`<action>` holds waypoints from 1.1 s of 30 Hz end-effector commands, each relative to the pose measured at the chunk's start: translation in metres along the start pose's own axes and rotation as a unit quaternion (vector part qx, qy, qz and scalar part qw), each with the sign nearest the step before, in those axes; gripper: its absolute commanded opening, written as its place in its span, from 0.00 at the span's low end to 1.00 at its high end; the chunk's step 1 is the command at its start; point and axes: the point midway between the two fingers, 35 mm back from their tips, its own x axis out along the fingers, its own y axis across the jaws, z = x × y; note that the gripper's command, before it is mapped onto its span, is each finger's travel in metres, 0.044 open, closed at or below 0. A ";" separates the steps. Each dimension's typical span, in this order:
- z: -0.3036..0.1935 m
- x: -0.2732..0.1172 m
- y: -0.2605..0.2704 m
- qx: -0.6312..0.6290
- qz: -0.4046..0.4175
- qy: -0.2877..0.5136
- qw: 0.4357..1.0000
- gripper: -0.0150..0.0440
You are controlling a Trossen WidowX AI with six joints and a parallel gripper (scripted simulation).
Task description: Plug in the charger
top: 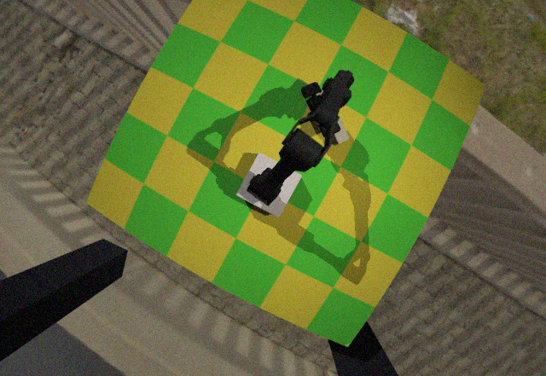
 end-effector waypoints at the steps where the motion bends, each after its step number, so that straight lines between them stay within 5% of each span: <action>1: 0.001 0.000 0.000 0.000 0.001 -0.001 1.000 0.34; 16: 0.000 0.000 0.000 0.000 0.001 -0.001 1.000 1.00; 33: -0.004 0.000 0.000 0.001 0.001 -0.007 1.000 1.00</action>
